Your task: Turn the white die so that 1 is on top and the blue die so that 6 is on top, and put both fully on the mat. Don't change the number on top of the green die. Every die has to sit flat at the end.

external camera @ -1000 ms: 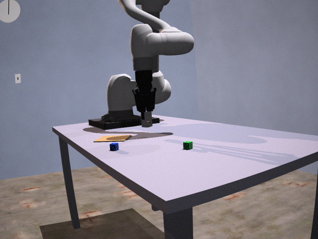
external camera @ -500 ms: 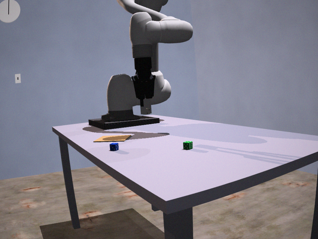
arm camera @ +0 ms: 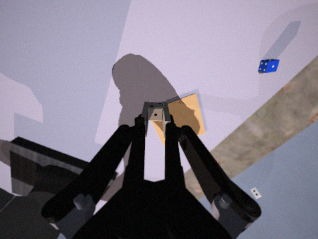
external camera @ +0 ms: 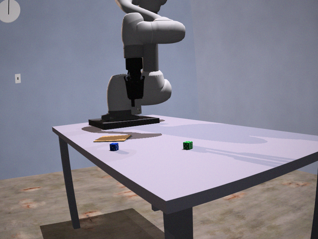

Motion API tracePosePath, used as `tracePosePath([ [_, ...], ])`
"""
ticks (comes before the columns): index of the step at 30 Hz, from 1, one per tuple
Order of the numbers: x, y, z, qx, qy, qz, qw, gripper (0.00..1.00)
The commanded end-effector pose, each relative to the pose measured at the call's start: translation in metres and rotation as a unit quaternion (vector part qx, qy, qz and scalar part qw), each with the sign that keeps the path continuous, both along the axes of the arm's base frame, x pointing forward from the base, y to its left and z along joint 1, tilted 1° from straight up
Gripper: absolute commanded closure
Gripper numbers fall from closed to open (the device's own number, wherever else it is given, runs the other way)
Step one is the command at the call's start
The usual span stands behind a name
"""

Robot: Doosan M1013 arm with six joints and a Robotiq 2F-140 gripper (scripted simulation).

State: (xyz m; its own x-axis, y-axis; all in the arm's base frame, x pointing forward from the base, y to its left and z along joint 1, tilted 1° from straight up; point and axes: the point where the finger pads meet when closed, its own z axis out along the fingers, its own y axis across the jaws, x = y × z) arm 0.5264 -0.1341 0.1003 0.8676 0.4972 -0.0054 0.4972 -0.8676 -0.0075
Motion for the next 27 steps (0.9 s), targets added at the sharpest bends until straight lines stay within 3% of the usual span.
tracePosePath([
  [1,-0.019,-0.026,0.001,0.008,-0.004,0.08,0.997,0.79],
  [3,-0.019,-0.026,0.001,0.008,-0.004,0.08,0.997,0.79],
  [13,-0.073,-0.081,0.002,0.009,-0.006,0.265,0.964,0.79],
  [27,-0.081,-0.088,0.002,0.009,-0.006,0.291,0.957,0.79],
])
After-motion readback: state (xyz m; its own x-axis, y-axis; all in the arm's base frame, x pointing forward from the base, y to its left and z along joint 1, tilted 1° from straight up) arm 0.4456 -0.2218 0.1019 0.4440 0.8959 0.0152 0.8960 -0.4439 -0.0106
